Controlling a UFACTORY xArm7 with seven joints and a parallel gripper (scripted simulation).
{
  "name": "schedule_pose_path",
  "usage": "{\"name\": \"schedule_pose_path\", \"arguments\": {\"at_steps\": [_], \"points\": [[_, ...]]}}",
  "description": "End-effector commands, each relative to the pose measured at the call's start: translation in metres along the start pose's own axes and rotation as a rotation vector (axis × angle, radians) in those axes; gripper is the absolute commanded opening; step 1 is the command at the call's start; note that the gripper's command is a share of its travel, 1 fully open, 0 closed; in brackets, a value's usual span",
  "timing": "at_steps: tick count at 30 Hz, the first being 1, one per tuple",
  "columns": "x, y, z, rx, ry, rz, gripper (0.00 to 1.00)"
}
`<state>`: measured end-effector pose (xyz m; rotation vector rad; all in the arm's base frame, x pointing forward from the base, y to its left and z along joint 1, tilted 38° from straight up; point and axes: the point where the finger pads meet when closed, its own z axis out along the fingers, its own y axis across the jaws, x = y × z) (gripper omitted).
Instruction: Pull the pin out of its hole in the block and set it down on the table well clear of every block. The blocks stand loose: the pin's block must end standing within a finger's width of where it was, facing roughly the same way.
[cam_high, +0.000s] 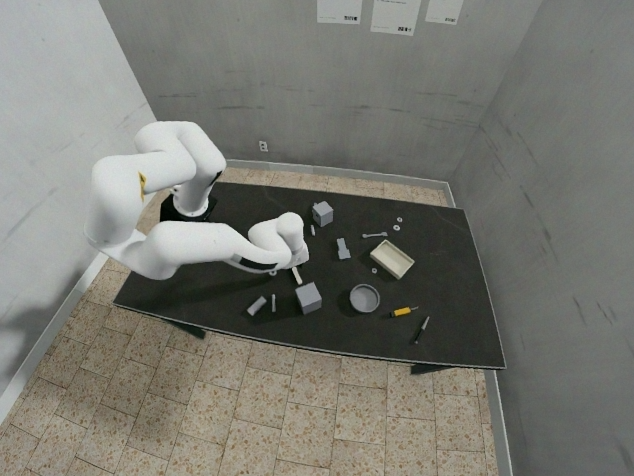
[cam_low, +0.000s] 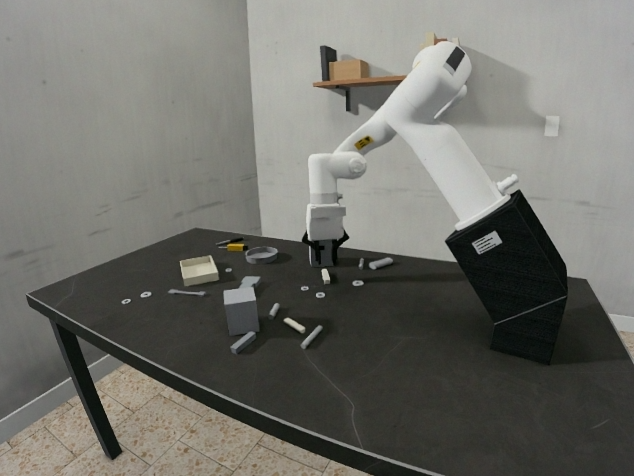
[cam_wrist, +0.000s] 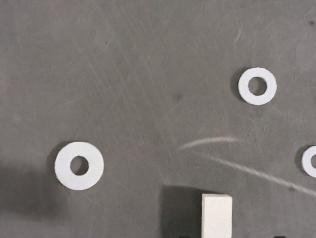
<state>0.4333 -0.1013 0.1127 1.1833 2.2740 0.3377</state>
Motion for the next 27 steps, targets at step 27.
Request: {"name": "schedule_pose_path", "arguments": {"at_steps": [27], "points": [[0.003,0.001,-0.027,-0.001,0.004,0.004,0.39]]}}
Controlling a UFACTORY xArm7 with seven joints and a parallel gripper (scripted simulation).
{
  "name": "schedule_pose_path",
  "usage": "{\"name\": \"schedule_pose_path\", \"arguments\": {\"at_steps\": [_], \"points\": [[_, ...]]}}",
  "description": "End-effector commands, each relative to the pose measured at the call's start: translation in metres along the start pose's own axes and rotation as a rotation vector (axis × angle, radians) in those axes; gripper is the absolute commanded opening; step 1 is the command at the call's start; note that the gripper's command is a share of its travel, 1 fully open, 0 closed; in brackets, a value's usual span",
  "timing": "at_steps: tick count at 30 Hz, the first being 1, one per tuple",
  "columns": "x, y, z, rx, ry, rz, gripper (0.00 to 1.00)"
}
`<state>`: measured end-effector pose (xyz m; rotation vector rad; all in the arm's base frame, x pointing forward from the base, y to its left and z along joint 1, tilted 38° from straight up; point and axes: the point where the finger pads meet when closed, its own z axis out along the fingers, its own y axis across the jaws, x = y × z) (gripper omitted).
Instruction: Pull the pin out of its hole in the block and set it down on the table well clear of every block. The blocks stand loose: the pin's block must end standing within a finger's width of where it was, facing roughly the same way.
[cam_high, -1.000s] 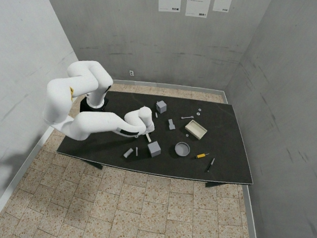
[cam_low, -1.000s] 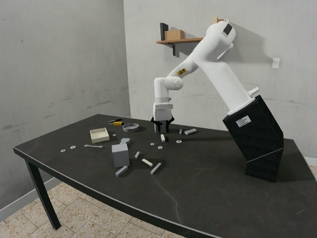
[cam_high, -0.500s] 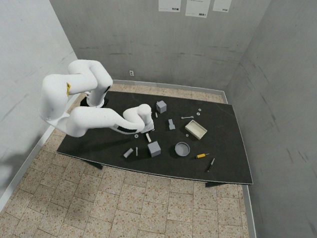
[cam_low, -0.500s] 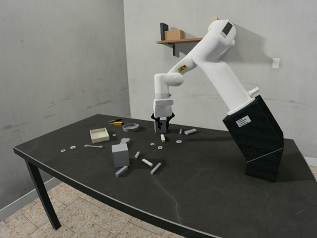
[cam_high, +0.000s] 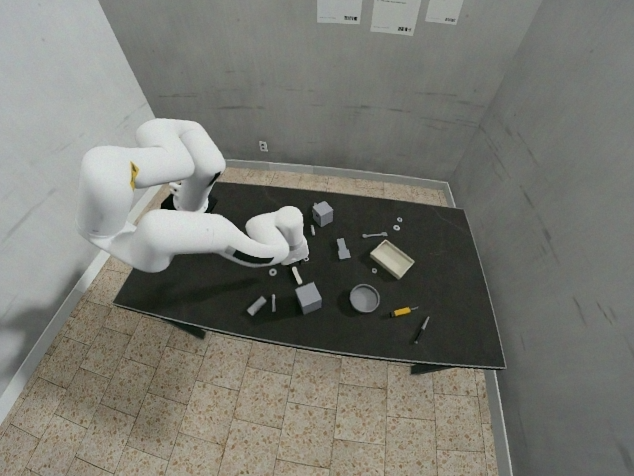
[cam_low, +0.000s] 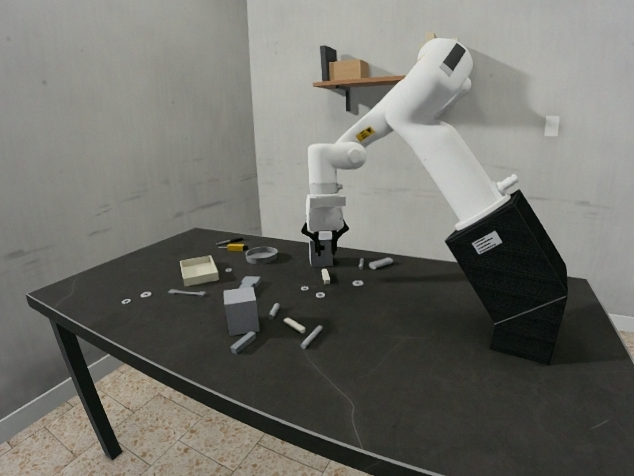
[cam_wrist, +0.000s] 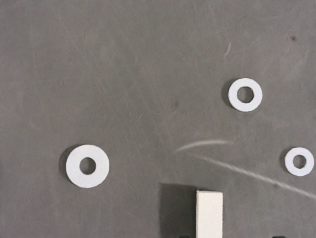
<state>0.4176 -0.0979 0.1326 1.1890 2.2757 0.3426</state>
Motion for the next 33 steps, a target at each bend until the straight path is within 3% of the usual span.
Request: {"name": "schedule_pose_path", "arguments": {"at_steps": [1,8,16,33], "points": [[0.000,0.001,-0.001,-0.001,-0.001,0.000,0.39],[0.000,0.000,-0.004,-0.001,0.000,-0.003,0.39],[0.006,-0.003,-0.020,0.005,0.003,-0.018,0.39],[0.007,-0.004,-0.026,0.006,0.003,-0.020,0.39]]}}
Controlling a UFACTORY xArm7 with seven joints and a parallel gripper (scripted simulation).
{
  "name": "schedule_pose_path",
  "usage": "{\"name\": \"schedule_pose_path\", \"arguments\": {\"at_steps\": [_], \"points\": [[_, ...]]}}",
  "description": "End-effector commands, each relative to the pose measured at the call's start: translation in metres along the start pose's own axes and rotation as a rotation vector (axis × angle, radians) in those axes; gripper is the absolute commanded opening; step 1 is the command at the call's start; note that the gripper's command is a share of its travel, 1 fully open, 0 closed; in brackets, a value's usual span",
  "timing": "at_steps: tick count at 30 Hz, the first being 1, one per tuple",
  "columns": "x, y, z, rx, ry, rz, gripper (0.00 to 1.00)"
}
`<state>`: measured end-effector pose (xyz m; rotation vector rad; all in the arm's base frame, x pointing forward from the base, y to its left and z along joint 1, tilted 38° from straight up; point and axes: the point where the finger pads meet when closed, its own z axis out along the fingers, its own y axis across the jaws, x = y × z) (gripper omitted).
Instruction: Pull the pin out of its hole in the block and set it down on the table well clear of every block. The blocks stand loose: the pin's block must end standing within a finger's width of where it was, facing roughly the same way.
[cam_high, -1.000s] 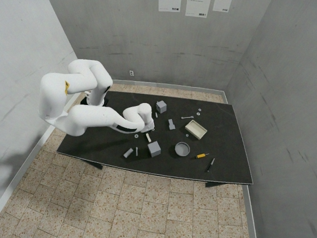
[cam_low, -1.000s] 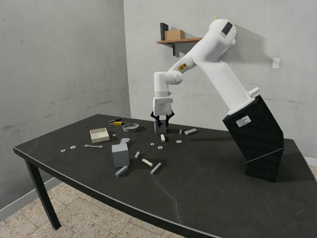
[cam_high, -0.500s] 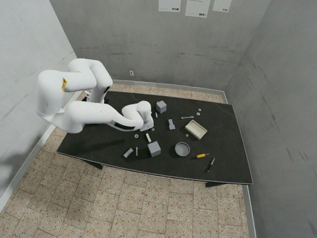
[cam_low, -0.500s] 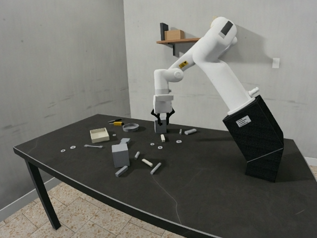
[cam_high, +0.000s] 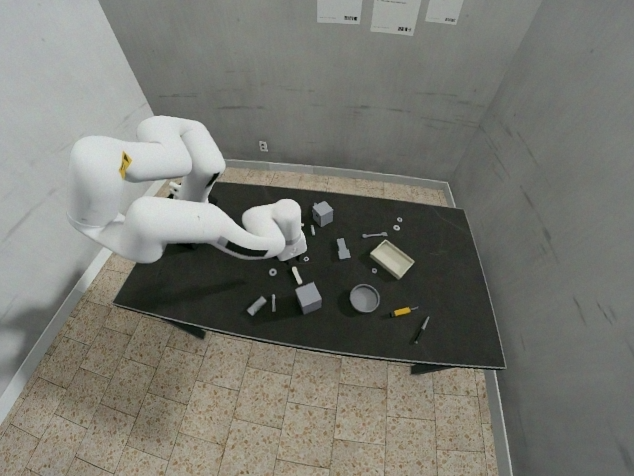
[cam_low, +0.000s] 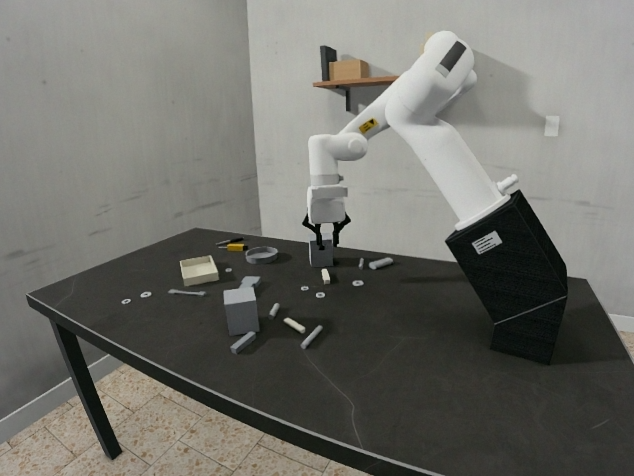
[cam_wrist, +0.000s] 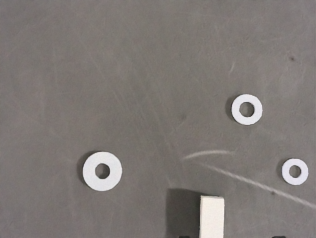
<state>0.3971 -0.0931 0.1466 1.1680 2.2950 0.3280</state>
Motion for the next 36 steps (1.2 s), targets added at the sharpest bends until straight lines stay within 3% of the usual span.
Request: {"name": "schedule_pose_path", "arguments": {"at_steps": [1,10,36], "points": [[-0.001,0.001,-0.003,-0.002,-0.002,0.002,0.39],[-0.005,0.003,-0.016,-0.008,-0.005,0.020,0.39],[-0.005,0.004,-0.016,-0.009,-0.005,0.020,0.39]]}}
